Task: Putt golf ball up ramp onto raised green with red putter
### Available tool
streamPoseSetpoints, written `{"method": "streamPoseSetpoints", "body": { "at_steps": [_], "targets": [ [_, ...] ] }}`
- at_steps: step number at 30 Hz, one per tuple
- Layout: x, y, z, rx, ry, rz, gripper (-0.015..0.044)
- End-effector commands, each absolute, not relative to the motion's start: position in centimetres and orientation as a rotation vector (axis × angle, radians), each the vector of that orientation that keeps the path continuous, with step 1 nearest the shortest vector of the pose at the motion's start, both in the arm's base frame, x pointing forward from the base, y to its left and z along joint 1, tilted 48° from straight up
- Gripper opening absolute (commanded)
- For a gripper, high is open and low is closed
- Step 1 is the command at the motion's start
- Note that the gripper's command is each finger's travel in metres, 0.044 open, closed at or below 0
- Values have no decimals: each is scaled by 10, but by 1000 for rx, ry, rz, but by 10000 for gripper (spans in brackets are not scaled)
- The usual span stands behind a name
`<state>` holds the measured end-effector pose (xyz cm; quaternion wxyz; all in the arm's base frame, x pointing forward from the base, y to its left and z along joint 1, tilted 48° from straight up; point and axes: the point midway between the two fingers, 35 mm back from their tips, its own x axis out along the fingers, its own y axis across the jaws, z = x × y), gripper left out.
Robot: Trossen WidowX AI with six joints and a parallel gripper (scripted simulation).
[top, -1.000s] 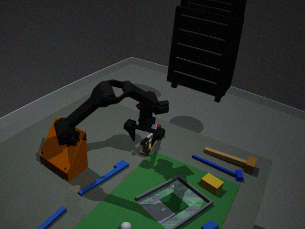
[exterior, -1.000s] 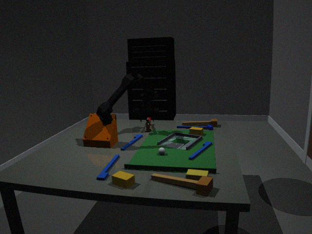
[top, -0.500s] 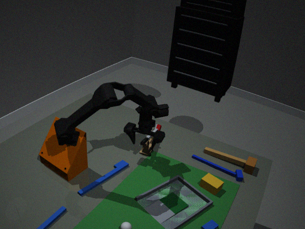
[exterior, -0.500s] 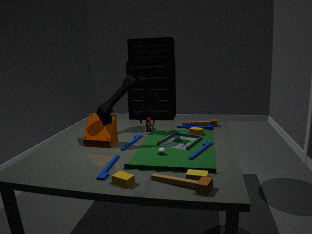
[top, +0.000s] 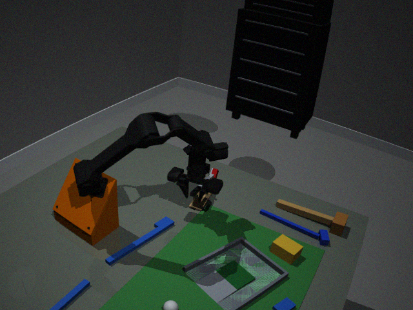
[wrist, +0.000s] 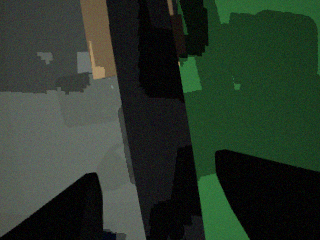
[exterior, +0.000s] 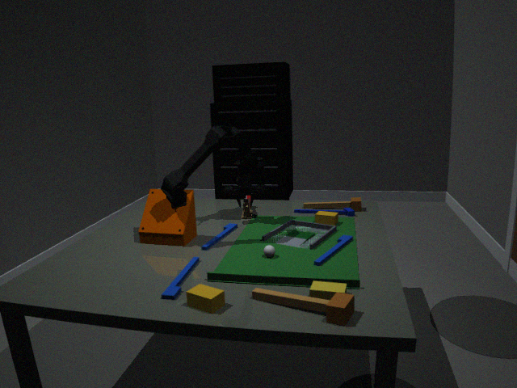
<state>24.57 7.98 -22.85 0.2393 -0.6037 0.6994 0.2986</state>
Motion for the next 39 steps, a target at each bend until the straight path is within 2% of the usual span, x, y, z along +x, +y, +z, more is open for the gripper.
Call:
{"method": "streamPoseSetpoints", "body": {
  "at_steps": [1, 4, 11, 26, 30, 39],
  "targets": [
    [246, 80, -229, -1652, 1915, 817, 125],
    [246, 80, -229, -1652, 1915, 817, 46],
    [246, 80, -229, -1652, 1915, 817, 0],
    [261, 152, -161, -1649, 1912, 823, 0],
    [264, 146, -164, -1653, 1901, 808, 0],
    [283, 127, -117, -1499, 1915, 601, 0]
  ]
}}
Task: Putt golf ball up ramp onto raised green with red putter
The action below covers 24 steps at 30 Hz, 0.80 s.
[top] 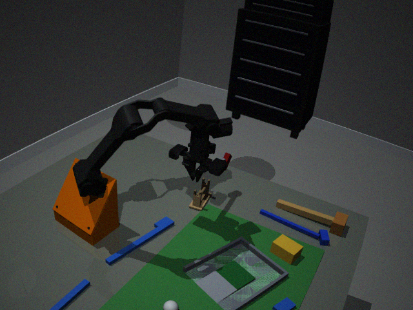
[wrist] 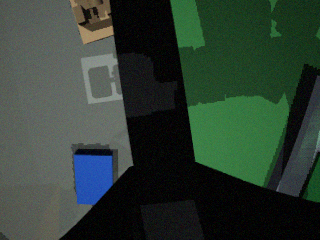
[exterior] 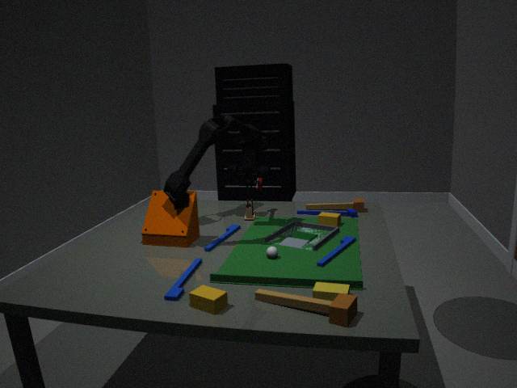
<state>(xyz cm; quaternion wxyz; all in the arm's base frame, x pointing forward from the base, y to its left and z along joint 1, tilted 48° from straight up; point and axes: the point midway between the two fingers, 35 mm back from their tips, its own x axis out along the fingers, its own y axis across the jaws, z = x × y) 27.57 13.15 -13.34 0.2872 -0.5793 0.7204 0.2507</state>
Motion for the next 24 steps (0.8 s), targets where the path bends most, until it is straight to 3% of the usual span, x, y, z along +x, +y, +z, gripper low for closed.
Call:
{"method": "streamPoseSetpoints", "body": {
  "at_steps": [1, 24],
  "targets": [
    [285, 124, -111, -1481, 1916, 577, 0],
    [300, 51, 5, -1063, 1890, 43, 0]
  ]
}}
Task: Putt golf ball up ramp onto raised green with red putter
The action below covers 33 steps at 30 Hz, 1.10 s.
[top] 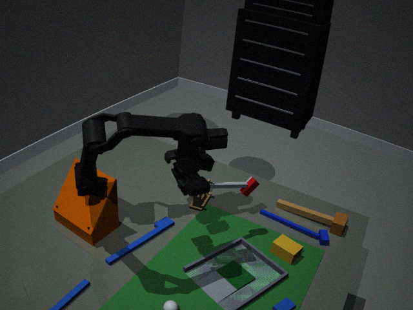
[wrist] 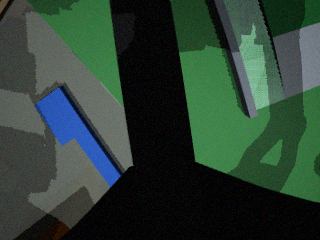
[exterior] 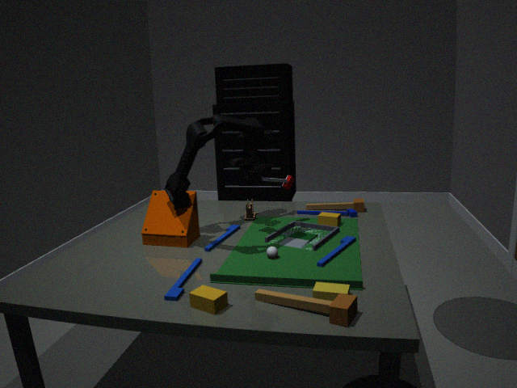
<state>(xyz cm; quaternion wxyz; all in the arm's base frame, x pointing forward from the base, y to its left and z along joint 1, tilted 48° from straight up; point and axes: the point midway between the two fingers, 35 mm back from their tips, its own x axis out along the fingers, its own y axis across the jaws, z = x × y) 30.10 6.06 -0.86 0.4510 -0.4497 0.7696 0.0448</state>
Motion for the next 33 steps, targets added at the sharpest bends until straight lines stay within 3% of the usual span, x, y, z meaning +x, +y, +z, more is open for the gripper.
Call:
{"method": "streamPoseSetpoints", "body": {
  "at_steps": [1, 33],
  "targets": [
    [300, 47, 10, -1044, 1887, 20, 0],
    [231, -61, 134, -454, 1689, -690, 0]
  ]
}}
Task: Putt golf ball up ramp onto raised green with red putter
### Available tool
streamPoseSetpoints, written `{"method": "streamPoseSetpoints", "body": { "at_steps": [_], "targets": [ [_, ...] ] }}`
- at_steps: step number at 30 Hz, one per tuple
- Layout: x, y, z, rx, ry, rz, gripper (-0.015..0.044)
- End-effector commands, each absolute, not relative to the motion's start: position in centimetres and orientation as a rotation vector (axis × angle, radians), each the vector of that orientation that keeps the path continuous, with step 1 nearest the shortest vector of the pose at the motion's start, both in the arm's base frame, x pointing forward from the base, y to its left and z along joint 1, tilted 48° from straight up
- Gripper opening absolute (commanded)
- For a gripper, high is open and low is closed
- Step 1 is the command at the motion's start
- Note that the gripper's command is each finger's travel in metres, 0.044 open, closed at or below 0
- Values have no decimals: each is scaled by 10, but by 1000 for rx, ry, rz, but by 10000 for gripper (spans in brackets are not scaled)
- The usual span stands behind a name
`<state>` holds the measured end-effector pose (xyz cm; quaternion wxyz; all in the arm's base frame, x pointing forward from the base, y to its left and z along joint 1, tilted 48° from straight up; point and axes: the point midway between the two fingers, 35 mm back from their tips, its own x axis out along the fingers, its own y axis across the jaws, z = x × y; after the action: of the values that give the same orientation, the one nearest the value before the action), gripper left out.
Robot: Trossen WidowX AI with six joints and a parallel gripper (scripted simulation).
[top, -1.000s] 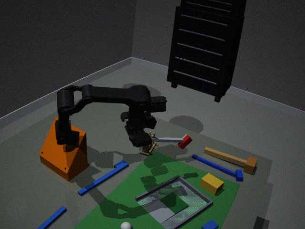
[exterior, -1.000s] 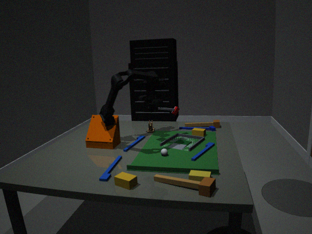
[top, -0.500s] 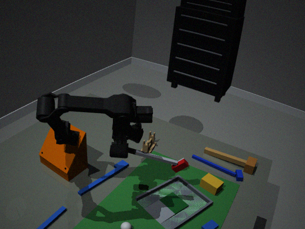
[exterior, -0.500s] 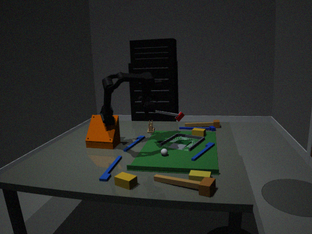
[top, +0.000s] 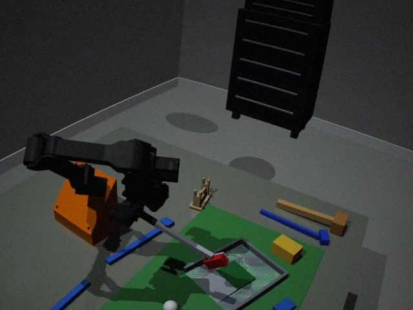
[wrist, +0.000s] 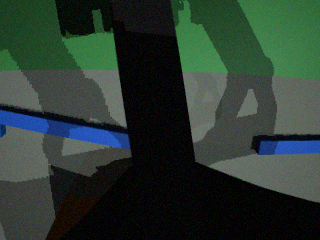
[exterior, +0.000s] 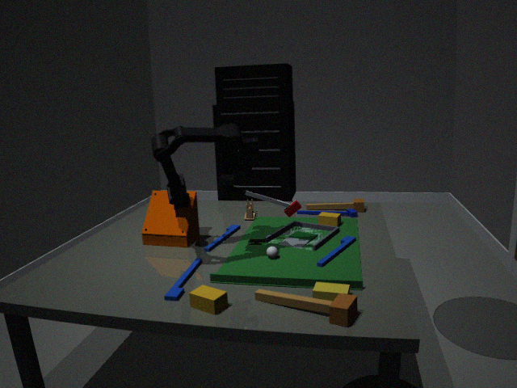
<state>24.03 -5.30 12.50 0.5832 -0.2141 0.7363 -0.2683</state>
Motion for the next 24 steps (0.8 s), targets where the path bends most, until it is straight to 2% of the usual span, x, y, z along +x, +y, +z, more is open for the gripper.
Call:
{"method": "streamPoseSetpoints", "body": {
  "at_steps": [1, 13, 24],
  "targets": [
    [228, -64, 137, -436, 1680, -711, 0],
    [182, -93, 167, -223, 1555, -960, 0],
    [179, -105, 158, -174, 1568, -1035, 0]
  ]
}}
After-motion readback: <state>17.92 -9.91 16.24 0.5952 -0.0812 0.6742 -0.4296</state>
